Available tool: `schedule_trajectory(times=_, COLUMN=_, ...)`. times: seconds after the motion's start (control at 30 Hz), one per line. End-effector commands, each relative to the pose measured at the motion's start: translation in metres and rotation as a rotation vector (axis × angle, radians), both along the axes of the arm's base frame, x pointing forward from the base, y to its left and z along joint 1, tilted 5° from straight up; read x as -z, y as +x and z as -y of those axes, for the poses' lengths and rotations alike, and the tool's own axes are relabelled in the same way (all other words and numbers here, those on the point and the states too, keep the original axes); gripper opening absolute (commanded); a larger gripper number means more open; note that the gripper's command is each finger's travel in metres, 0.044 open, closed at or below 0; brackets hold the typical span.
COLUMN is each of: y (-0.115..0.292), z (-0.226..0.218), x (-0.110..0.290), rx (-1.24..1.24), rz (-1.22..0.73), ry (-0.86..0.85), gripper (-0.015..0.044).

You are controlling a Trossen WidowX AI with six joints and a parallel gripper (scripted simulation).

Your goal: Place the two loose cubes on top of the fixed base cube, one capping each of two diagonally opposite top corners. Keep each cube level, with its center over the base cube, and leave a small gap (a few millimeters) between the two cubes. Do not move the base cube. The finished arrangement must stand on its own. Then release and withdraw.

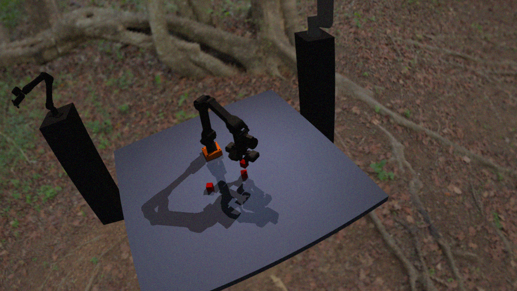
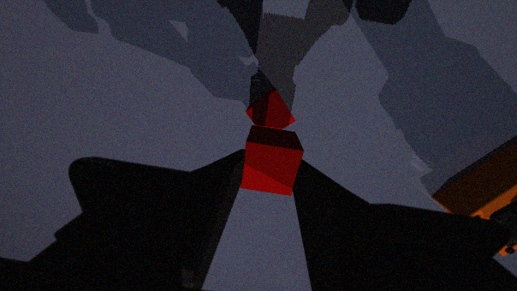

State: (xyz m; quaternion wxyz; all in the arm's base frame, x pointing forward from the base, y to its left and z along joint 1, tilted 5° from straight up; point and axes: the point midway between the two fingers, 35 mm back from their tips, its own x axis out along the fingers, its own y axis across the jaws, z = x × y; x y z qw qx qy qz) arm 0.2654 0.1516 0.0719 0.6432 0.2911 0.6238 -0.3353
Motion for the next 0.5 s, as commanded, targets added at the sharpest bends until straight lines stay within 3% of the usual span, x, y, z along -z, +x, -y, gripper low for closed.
schedule_trajectory(times=0.0, y=0.001, z=-0.003, x=0.000, rx=0.007, rz=0.004, ry=0.006, gripper=0.0105)
schedule_trajectory(times=0.47, y=0.001, z=-0.002, x=0.020, rx=0.009, rz=0.004, ry=0.006, gripper=0.0105)
